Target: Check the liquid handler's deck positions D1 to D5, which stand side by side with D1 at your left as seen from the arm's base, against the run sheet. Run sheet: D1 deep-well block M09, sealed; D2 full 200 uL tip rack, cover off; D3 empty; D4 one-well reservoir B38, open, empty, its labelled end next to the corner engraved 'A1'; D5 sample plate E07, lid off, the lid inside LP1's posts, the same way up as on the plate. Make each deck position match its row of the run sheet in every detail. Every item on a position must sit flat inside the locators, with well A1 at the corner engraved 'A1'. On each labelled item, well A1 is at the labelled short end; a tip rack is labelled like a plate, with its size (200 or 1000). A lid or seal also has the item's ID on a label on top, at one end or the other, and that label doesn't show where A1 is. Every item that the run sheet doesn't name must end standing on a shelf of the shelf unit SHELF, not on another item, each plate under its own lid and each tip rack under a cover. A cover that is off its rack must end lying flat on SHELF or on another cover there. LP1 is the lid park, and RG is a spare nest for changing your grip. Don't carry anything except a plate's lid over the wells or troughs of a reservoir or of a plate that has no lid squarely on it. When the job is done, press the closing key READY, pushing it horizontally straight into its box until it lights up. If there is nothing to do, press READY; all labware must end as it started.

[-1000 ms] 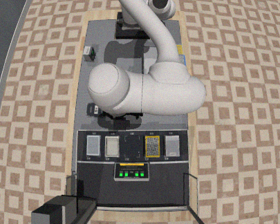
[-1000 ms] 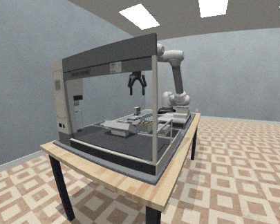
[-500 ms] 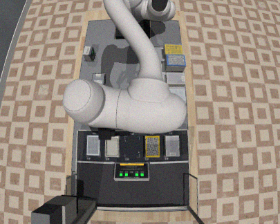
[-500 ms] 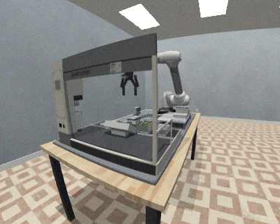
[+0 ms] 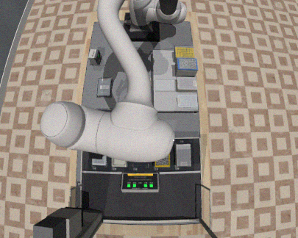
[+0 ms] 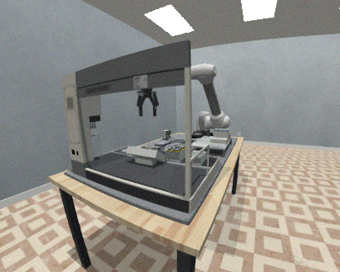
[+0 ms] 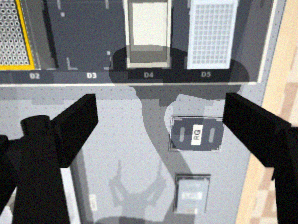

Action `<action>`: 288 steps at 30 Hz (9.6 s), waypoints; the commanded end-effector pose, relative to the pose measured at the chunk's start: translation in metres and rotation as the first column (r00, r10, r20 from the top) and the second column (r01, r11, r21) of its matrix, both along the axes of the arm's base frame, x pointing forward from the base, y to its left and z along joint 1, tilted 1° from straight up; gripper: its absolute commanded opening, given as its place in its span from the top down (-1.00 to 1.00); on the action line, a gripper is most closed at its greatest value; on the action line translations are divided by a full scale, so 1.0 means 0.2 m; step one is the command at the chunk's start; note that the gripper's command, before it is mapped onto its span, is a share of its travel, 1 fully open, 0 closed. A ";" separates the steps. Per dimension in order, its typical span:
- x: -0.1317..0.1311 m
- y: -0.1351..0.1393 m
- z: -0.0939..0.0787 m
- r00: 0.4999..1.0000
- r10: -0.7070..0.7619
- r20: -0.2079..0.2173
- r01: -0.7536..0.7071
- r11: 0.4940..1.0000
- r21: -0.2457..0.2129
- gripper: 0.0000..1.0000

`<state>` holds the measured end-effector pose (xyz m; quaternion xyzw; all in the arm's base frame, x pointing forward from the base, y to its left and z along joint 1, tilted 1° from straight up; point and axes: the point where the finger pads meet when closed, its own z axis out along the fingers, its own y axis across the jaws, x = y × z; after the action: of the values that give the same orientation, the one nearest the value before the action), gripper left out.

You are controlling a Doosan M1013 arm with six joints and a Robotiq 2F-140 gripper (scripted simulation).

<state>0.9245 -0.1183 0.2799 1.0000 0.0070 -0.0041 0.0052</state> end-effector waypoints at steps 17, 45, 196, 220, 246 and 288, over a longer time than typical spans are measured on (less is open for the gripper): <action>0.25 -0.38 -0.01 1.000 0.003 -0.007 -0.003 1.000 -0.002 -0.59; 0.38 -0.55 -0.02 1.000 0.003 -0.007 -0.003 1.000 -0.002 -0.59; 0.36 0.03 -0.73 1.000 0.000 0.000 0.000 1.000 -0.002 -0.59; 0.36 0.06 -0.73 1.000 0.001 -0.003 -0.001 1.000 -0.001 -0.59; 0.36 0.33 -0.73 1.000 -0.001 -0.001 0.001 1.000 -0.001 -0.59; 0.35 0.68 -0.74 1.000 0.001 -0.003 -0.001 1.000 0.000 -0.59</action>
<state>0.9949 0.0159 0.1284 0.9999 0.0089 -0.0081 0.0060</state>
